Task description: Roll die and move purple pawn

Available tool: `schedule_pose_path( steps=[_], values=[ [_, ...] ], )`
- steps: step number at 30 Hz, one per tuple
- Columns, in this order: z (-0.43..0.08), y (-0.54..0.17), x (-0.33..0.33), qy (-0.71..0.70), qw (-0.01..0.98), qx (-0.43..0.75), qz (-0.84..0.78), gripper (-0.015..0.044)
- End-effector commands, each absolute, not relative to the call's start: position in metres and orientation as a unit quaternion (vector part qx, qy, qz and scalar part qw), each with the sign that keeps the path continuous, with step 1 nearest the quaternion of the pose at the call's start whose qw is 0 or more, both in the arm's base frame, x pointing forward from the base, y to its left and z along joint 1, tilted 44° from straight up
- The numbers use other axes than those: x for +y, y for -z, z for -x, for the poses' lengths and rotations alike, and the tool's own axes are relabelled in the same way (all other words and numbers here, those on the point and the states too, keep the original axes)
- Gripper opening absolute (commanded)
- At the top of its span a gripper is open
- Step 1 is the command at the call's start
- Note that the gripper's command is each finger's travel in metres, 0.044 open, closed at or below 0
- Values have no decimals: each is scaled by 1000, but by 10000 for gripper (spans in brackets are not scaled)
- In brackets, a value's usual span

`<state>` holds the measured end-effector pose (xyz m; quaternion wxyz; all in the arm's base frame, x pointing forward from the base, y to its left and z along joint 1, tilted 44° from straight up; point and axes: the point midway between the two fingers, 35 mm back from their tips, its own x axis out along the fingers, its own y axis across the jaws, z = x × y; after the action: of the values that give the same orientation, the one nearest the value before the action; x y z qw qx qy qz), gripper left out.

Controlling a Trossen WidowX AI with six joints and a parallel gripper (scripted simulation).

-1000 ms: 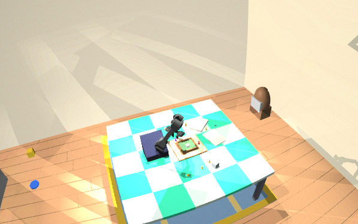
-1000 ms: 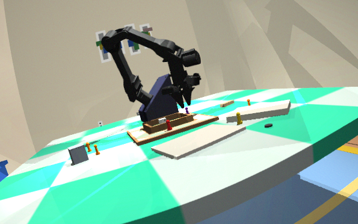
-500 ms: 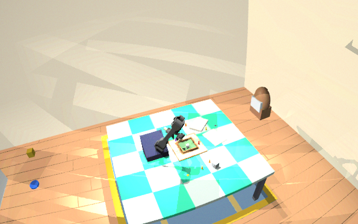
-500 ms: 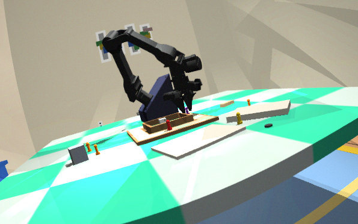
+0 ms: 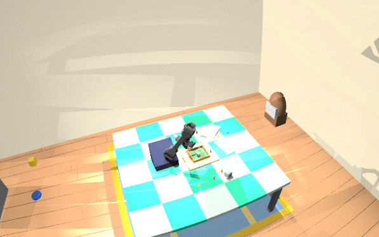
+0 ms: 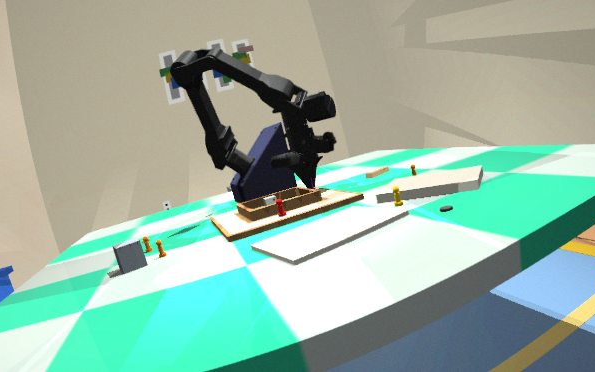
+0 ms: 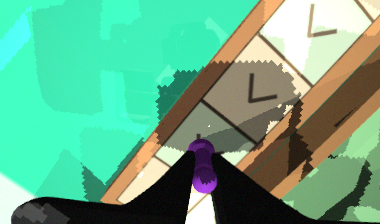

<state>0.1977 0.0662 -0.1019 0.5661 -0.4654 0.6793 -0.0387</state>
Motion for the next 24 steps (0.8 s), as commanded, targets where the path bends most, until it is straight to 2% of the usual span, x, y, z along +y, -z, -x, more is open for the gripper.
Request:
schedule_pose_path(
  steps=[1, 18, 24],
  values=[
    [-198, 101, 67, 37, 566, 678, 468, 0],
    [-187, 18, 147, 35, 566, 679, 466, 0],
    [-184, 9, 152, 35, 566, 679, 467, 0]
  ],
)
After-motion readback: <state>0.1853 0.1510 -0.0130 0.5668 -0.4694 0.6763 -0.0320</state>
